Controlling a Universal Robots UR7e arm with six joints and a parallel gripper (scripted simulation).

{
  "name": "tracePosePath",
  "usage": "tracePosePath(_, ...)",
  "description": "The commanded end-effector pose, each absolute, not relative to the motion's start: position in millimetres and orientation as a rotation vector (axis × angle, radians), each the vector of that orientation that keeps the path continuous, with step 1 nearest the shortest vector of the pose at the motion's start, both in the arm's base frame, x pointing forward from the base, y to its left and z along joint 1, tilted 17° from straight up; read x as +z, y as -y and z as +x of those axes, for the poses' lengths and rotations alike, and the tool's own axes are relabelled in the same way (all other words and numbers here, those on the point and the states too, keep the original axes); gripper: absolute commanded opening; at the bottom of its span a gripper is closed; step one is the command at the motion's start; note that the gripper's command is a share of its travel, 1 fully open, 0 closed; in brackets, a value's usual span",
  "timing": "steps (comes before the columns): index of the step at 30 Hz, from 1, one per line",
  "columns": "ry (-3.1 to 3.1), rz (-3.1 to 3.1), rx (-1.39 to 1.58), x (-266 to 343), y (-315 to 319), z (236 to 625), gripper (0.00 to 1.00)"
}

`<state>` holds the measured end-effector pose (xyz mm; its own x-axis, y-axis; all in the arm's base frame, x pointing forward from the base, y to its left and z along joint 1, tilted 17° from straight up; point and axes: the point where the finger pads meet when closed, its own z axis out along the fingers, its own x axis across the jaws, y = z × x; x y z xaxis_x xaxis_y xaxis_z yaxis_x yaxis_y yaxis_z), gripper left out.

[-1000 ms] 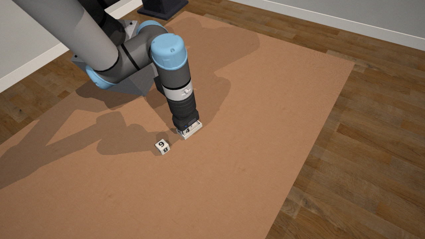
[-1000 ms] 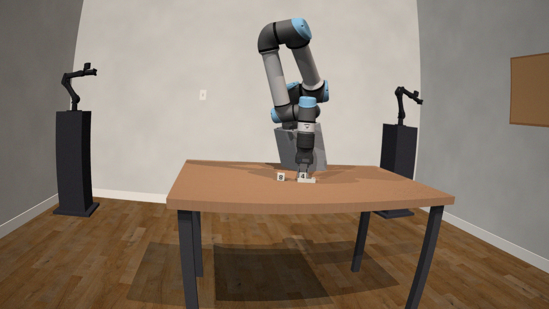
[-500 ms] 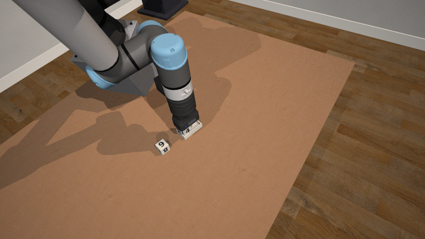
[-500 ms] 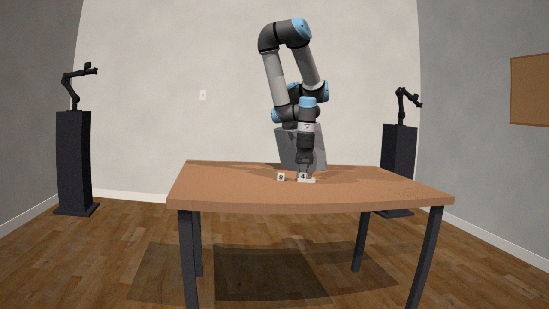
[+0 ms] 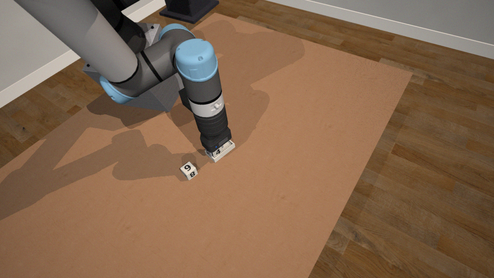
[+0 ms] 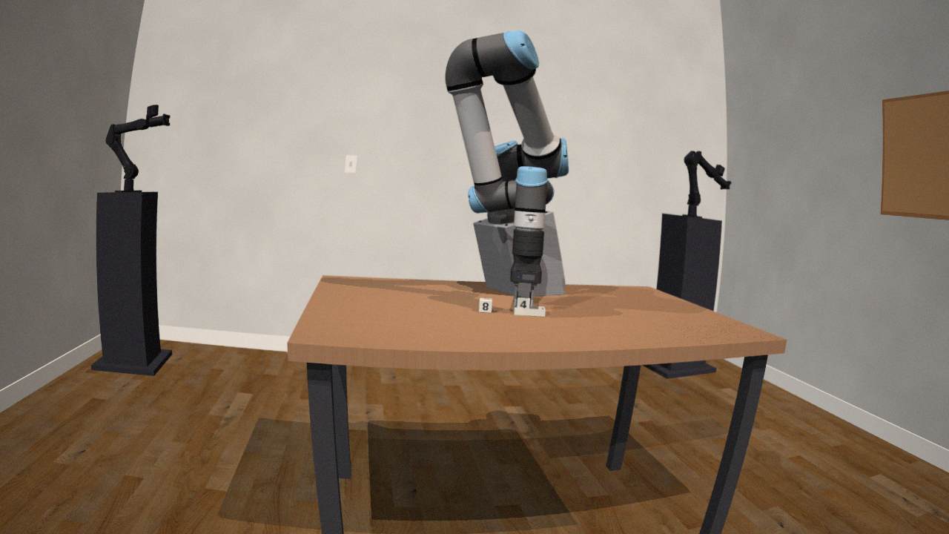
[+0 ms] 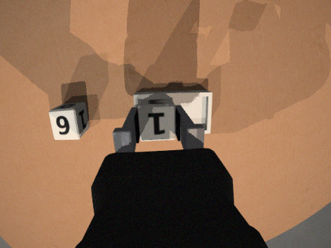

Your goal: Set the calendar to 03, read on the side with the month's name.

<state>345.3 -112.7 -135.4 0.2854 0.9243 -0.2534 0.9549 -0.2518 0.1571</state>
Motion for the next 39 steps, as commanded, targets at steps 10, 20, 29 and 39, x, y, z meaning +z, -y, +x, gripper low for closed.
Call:
tracePosePath(10,-1.716,2.277,-0.153,-134.9,113.9,347.4,0.6)
tracePosePath(20,-1.716,2.277,-0.153,-134.9,113.9,347.4,0.6)
tracePosePath(29,-1.716,2.277,-0.153,-134.9,113.9,347.4,0.6)
tracePosePath(39,-1.716,2.277,-0.153,-134.9,113.9,347.4,0.6)
